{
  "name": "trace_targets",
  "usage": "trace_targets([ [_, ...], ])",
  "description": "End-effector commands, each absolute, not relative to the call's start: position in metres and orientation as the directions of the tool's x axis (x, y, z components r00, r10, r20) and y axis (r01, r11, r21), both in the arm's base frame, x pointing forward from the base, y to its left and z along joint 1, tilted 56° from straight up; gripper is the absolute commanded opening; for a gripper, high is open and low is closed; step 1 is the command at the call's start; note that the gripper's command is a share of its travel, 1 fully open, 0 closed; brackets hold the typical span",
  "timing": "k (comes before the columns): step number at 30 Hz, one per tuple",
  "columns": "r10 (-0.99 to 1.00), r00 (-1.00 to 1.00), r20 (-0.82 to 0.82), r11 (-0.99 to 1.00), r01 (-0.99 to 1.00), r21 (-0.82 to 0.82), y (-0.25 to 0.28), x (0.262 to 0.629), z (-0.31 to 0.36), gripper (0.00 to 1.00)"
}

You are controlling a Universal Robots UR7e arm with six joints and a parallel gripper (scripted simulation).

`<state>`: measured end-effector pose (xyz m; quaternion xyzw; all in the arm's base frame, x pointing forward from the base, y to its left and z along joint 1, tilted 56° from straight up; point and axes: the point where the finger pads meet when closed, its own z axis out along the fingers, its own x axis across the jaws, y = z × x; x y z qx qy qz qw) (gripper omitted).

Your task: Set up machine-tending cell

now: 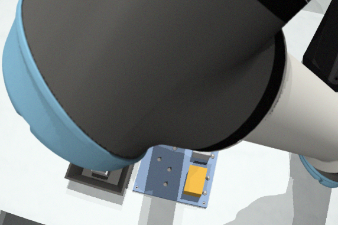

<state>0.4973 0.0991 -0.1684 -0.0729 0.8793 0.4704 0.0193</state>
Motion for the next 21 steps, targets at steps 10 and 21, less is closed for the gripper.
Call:
trace_targets([
  [10, -0.107, -0.989, -0.103, 0.548, -0.145, 0.824, 0.0969, 0.4865, -0.1688, 0.0],
  [21, -0.107, -0.989, -0.103, 0.547, -0.145, 0.824, 0.0961, 0.4868, -0.168, 0.0],
])
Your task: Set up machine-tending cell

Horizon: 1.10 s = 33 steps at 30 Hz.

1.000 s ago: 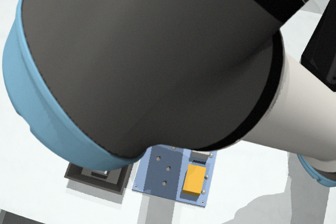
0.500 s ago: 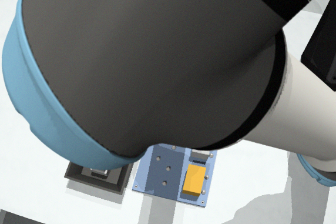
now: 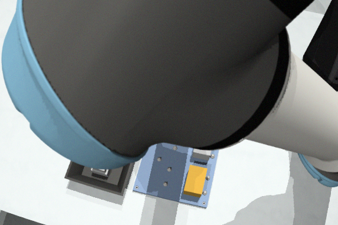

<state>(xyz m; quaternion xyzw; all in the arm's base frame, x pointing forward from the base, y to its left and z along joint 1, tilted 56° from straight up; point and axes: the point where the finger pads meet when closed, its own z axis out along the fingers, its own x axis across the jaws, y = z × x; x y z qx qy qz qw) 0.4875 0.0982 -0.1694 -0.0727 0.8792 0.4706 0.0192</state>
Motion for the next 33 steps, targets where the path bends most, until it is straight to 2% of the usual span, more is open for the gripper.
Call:
trace_targets([
  [1, -0.107, -0.989, -0.103, 0.548, -0.145, 0.824, 0.095, 0.487, -0.168, 0.0],
  [33, -0.108, -0.988, -0.107, 0.55, -0.149, 0.822, 0.037, 0.492, -0.129, 0.0],
])
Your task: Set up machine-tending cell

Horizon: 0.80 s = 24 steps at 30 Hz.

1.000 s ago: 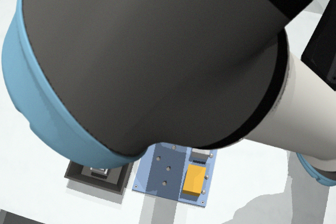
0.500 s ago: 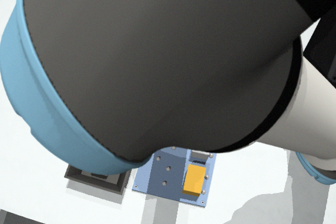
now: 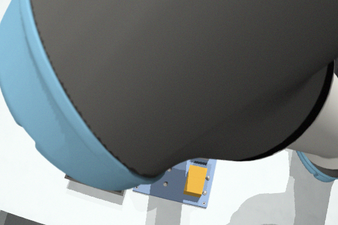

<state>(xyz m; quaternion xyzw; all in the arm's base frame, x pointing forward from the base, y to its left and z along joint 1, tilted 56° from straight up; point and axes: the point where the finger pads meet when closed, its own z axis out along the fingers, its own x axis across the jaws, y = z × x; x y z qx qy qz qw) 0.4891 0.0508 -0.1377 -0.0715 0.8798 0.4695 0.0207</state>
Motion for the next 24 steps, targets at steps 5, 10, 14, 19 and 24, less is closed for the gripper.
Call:
trace_targets([
  [5, -0.108, -0.988, -0.107, 0.55, -0.149, 0.822, 0.0314, 0.4917, -0.1254, 0.0],
  [10, -0.108, -0.988, -0.107, 0.55, -0.149, 0.822, 0.0303, 0.4917, -0.1247, 0.0],
  [14, -0.108, -0.988, -0.106, 0.549, -0.148, 0.822, 0.0308, 0.4914, -0.1251, 0.0],
  [19, -0.108, -0.989, -0.105, 0.549, -0.147, 0.823, 0.0313, 0.4911, -0.1252, 0.0],
  [24, -0.108, -0.988, -0.106, 0.549, -0.148, 0.823, 0.0313, 0.4912, -0.1252, 0.0],
])
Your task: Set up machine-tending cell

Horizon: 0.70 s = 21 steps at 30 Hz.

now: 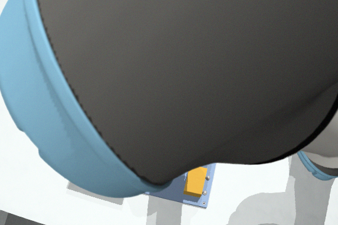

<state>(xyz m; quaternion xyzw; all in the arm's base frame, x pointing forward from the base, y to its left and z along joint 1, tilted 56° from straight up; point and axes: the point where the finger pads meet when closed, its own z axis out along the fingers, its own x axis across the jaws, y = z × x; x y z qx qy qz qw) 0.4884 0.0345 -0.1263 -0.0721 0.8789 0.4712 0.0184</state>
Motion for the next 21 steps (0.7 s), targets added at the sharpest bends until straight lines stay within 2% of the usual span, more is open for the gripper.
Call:
trace_targets([
  [1, -0.109, -0.988, -0.106, 0.549, -0.149, 0.823, 0.0312, 0.4913, -0.1253, 0.0],
  [10, -0.13, -0.982, -0.138, 0.543, -0.187, 0.818, 0.0303, 0.4927, -0.1274, 0.0],
  [21, -0.226, -0.932, -0.283, 0.511, -0.361, 0.78, 0.0263, 0.5001, -0.1327, 0.0],
])
